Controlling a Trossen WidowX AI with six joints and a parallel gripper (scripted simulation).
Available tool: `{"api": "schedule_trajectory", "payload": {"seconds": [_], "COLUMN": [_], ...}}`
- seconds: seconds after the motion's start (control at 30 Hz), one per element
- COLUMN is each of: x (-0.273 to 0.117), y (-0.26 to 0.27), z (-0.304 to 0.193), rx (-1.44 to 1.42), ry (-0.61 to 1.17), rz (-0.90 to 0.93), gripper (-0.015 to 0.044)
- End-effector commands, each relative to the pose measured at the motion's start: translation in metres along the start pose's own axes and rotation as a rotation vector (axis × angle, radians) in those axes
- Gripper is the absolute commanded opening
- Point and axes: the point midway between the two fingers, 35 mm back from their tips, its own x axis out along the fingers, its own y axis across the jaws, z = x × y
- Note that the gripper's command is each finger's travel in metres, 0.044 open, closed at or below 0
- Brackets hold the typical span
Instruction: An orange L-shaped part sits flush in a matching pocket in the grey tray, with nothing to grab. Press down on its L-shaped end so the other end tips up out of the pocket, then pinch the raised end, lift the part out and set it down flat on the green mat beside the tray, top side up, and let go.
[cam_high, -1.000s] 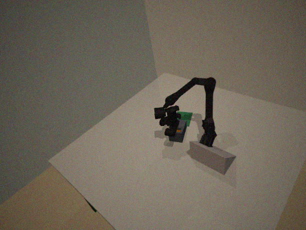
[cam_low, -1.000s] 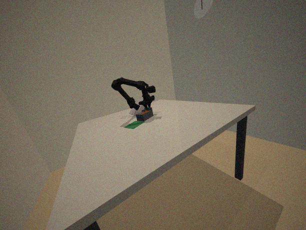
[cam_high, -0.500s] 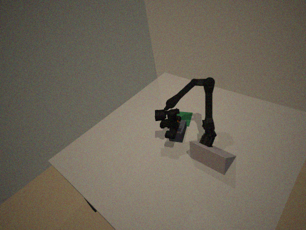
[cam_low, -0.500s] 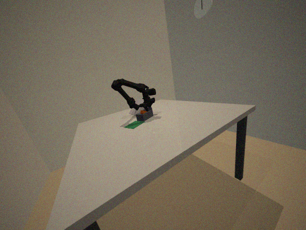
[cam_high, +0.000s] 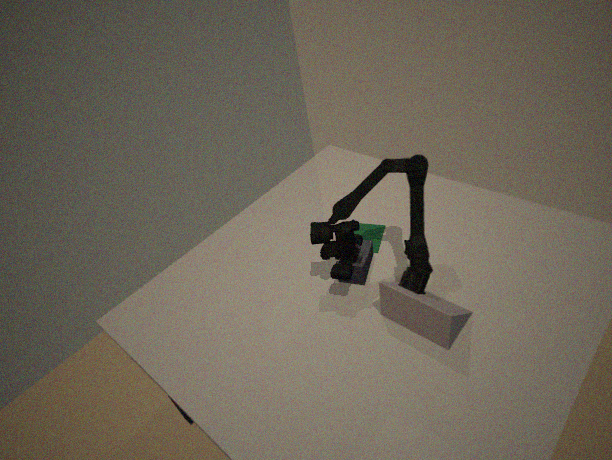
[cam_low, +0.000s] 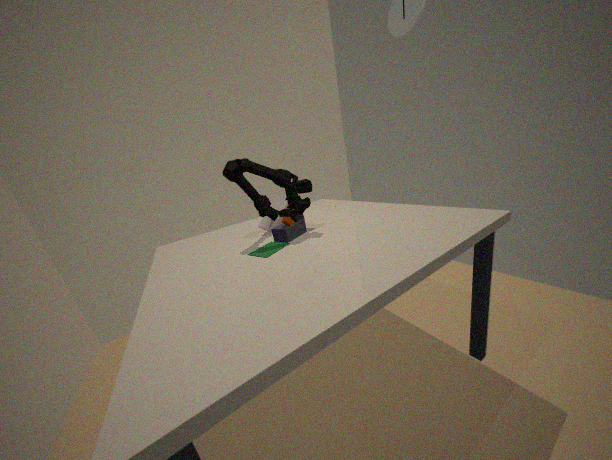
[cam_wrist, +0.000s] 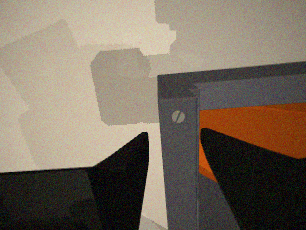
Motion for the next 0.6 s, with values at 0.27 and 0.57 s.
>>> {"api": "schedule_trajectory", "payload": {"seconds": [0.27, 0.57], "x": [0.0002, -0.0053], "y": [0.0001, 0.0053], "z": [-0.0001, -0.0003], "rx": [-0.001, -0.003], "ry": [0.000, 0.003], "rz": [0.000, -0.002], "gripper": [0.0180, 0.0180]}}
